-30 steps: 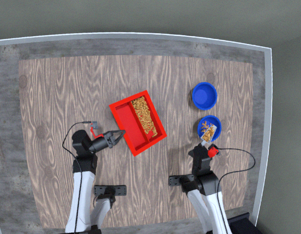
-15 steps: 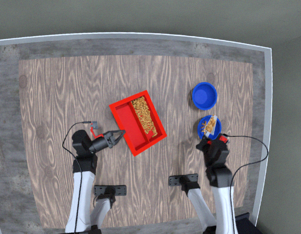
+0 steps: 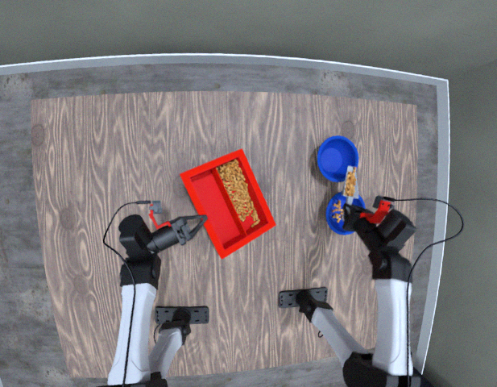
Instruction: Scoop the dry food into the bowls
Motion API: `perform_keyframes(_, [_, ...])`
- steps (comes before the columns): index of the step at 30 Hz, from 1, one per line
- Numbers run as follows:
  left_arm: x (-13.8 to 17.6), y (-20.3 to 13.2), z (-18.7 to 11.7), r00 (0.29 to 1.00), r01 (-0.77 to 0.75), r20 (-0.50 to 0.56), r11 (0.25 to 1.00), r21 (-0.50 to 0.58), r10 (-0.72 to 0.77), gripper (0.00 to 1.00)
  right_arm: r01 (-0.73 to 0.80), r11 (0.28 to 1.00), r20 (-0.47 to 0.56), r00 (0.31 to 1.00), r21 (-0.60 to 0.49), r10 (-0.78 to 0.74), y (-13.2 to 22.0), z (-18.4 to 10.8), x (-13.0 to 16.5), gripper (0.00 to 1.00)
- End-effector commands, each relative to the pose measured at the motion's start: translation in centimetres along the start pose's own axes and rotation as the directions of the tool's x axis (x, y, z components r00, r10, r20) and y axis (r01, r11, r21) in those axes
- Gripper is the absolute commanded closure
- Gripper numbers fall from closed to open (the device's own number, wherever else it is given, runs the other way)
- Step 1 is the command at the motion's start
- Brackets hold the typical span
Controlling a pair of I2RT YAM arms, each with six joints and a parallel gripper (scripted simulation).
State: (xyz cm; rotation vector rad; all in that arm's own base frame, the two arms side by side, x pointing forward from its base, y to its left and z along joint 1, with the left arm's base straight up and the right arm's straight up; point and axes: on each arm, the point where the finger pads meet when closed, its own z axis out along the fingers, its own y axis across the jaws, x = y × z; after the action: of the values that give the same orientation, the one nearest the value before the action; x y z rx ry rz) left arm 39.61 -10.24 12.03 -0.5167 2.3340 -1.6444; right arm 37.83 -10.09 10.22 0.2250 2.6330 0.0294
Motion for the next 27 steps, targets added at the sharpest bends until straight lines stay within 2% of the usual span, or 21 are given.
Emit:
perform_keyframes(1, [-0.7, -4.0, -0.6, 0.993, -0.117, 0.016, 0.992, 0.057, 0.116, 1.0, 0.172, 0.971, 0.164, 0.976, -0.167, -0.145, 0.5, 0.2, -5.3, 1.0])
perform_keyframes(5, [-0.7, -4.0, -0.6, 0.993, -0.117, 0.016, 0.992, 0.057, 0.116, 1.0, 0.222, 0.947, 0.189, 0.965, -0.233, -0.18, -0.2, 1.2, -6.0, 1.0])
perform_keyframes(8, [-0.7, -4.0, -0.6, 0.993, -0.117, 0.016, 0.992, 0.057, 0.116, 1.0, 0.231, 0.945, 0.205, 0.961, -0.233, -0.184, -0.5, 1.4, -6.4, 1.0])
perform_keyframes(10, [-0.7, -4.0, -0.6, 0.993, -0.117, 0.016, 0.992, 0.057, 0.116, 1.0, 0.212, 0.94, 0.159, 0.972, -0.267, -0.174, -0.4, 1.7, -5.5, 1.0])
perform_keyframes(12, [-0.7, -4.0, -0.6, 0.993, -0.117, 0.016, 0.992, 0.057, 0.116, 1.0, 0.209, 0.943, 0.169, 0.971, -0.259, -0.169, -0.9, 1.8, -5.8, 1.0])
perform_keyframes(15, [-0.7, -4.0, -0.6, 0.993, -0.117, 0.016, 0.992, 0.057, 0.116, 1.0, 0.199, 0.951, 0.176, 0.971, -0.236, -0.16, -0.9, 0.2, -6.1, 1.0])
perform_keyframes(16, [-0.7, -4.0, -0.6, 0.993, -0.117, 0.016, 0.992, 0.057, 0.116, 1.0, 0.173, 0.961, 0.176, 0.975, -0.217, -0.136, -1.8, 0.9, -6.3, 1.0])
perform_keyframes(18, [-0.7, -4.0, -0.6, 0.993, -0.117, 0.016, 0.992, 0.057, 0.116, 1.0, 0.174, 0.96, 0.176, 0.975, -0.222, -0.136, -1.7, 0.9, -6.3, 1.0])
perform_keyframes(19, [-0.7, -4.0, -0.6, 0.993, -0.117, 0.016, 0.992, 0.057, 0.116, 1.0, 0.203, 0.955, 0.199, 0.967, -0.216, -0.161, -1.1, 0.0, -6.7, 1.0])
perform_keyframes(27, [-0.7, -4.0, -0.6, 0.993, -0.117, 0.016, 0.992, 0.057, 0.116, 1.0, 0.213, 0.953, 0.203, 0.965, -0.216, -0.169, -1.0, -0.1, -6.7, 1.0])
